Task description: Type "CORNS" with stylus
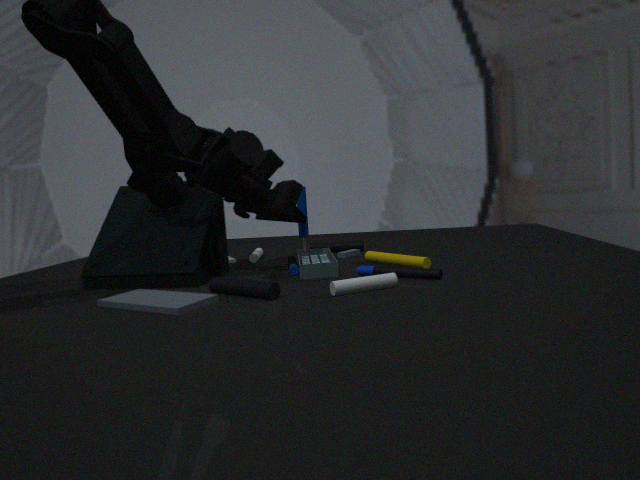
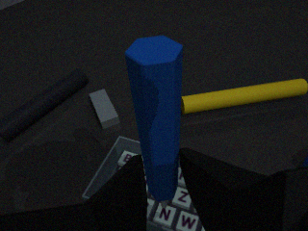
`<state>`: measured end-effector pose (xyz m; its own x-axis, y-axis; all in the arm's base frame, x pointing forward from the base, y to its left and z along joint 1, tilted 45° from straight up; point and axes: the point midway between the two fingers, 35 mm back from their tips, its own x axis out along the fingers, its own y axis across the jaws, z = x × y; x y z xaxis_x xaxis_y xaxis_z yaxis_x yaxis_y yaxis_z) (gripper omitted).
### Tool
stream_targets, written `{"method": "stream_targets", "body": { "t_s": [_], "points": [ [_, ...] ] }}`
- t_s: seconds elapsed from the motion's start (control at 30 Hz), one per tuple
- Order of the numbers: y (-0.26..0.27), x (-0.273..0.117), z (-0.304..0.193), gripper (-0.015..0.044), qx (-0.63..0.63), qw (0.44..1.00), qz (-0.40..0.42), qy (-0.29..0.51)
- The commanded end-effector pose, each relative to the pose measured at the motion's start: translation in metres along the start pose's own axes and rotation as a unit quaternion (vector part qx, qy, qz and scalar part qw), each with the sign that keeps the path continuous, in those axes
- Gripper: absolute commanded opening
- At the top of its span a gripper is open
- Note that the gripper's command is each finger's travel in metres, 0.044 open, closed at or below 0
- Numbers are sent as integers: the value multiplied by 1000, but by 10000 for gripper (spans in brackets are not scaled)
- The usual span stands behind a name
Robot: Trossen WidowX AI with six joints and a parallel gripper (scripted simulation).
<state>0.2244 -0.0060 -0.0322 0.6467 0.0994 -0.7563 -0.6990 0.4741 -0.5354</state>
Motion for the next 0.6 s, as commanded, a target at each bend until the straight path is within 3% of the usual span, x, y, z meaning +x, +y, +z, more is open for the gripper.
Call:
{"method": "stream_targets", "body": {
  "t_s": [0.0, 0.57],
  "points": [
    [2, 1, -1, 81, -1, 1000, 4, 0],
    [3, 5, -9, 81, -1, 1000, 5, 0]
  ]
}}
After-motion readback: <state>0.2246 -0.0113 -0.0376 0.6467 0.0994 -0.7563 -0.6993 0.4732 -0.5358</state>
